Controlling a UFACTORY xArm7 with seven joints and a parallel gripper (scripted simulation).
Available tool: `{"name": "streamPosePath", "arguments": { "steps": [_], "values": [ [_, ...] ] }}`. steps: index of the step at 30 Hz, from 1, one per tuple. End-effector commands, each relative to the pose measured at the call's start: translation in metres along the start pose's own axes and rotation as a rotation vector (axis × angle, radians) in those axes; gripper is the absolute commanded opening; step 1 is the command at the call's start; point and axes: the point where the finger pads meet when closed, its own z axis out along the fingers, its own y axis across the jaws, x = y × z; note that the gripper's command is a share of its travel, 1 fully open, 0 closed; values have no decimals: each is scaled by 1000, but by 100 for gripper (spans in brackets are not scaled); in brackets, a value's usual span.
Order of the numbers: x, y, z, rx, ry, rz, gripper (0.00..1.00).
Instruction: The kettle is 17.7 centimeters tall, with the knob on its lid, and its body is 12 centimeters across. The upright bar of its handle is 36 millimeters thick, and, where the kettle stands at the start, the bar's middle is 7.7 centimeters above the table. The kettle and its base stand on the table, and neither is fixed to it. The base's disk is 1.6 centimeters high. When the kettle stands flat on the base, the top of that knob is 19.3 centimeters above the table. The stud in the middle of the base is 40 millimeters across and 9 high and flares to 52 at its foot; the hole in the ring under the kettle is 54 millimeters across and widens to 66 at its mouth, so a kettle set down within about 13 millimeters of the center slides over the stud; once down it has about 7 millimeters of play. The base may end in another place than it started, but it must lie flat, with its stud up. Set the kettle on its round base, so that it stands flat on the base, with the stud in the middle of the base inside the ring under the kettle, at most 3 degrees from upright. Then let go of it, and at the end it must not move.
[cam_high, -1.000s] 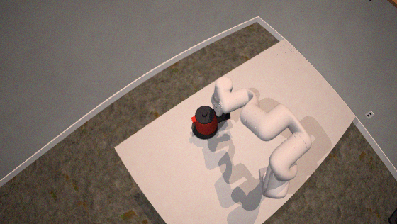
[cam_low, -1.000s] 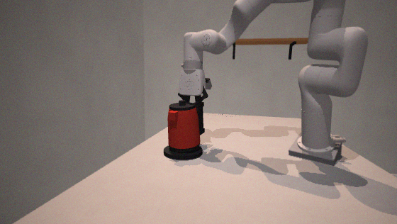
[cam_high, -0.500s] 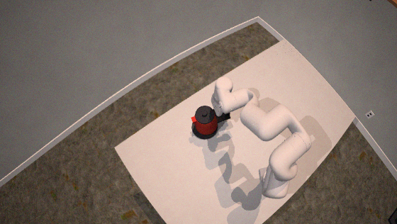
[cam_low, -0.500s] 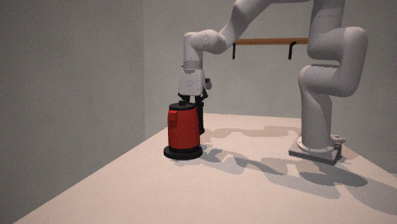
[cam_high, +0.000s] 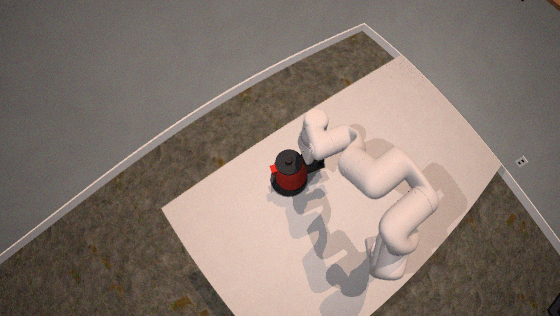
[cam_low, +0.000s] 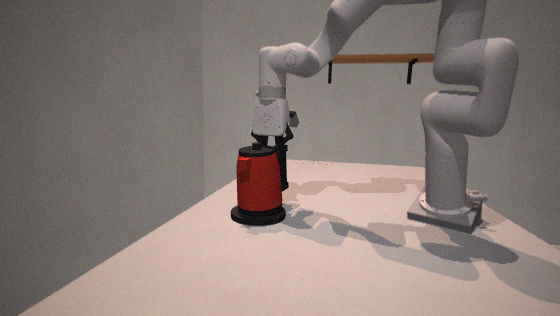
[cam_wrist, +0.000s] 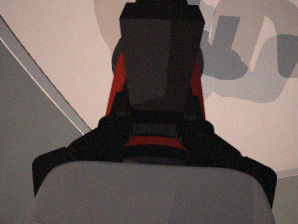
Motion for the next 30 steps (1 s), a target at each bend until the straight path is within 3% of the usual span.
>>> {"name": "streamPosePath", "arguments": {
  "steps": [1, 30],
  "values": [
    [0, -2, -2, 4, -2, 0, 0],
    [0, -2, 2, 4, -2, 0, 0]
  ]
}}
